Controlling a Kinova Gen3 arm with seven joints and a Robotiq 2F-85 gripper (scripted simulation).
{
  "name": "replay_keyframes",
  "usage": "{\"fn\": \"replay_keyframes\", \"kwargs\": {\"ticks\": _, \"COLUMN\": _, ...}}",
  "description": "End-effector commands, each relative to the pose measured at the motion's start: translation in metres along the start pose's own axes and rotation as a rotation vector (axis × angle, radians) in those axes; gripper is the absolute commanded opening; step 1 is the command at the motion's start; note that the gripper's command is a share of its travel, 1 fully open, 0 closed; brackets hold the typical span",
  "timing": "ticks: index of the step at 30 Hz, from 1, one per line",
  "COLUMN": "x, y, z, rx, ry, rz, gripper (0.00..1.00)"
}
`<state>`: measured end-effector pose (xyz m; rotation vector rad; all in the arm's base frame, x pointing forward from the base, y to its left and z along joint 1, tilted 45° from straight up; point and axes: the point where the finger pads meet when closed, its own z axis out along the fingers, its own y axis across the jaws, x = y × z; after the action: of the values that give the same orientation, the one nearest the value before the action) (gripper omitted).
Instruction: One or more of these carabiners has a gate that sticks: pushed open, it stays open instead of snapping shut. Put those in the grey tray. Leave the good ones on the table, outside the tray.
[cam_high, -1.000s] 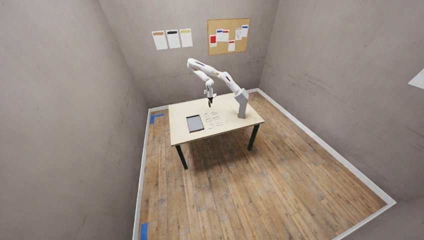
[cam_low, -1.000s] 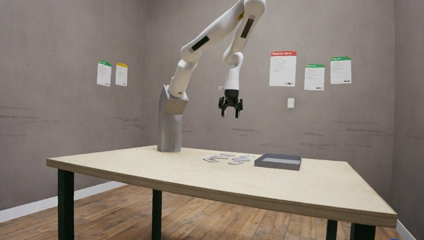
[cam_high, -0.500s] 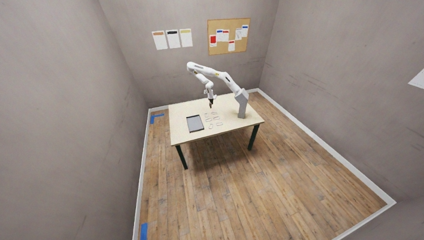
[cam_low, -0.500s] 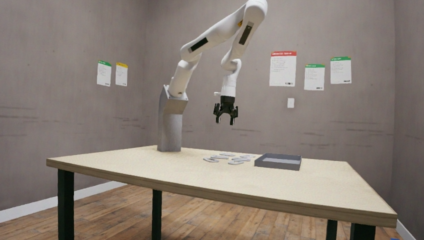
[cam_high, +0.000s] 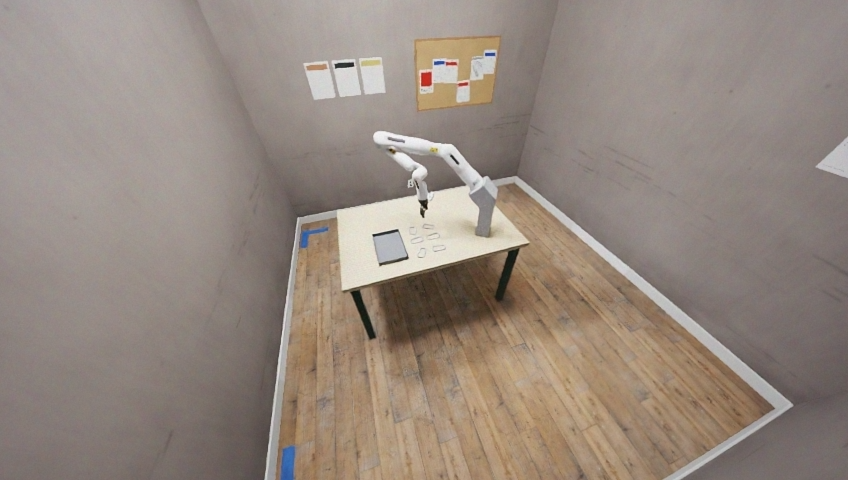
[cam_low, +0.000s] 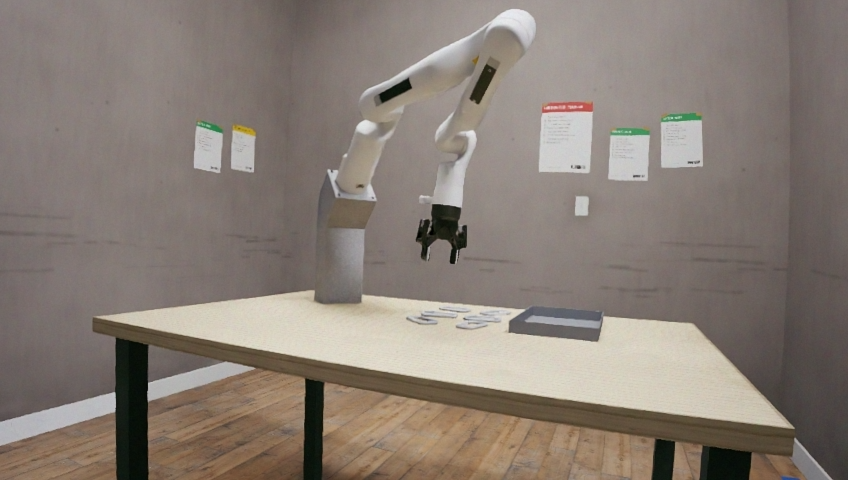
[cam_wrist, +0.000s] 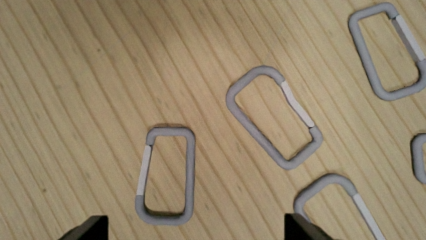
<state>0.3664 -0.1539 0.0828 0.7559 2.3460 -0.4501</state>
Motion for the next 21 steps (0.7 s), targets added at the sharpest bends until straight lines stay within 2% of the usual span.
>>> {"fn": "replay_keyframes", "kwargs": {"ticks": 1, "x": 0.006, "y": -0.013, "z": 0.009, "rx": -0.043, "ry": -0.05, "rz": 0.017, "gripper": 1.0}}
{"fn": "replay_keyframes", "kwargs": {"ticks": 6, "x": 0.006, "y": -0.013, "z": 0.009, "rx": -0.043, "ry": -0.05, "rz": 0.017, "gripper": 1.0}}
{"fn": "replay_keyframes", "kwargs": {"ticks": 7, "x": 0.01, "y": -0.041, "z": 0.04, "rx": -0.062, "ry": -0.071, "rz": 0.021, "gripper": 1.0}}
{"fn": "replay_keyframes", "kwargs": {"ticks": 21, "x": 0.01, "y": -0.041, "z": 0.04, "rx": -0.062, "ry": -0.071, "rz": 0.021, "gripper": 1.0}}
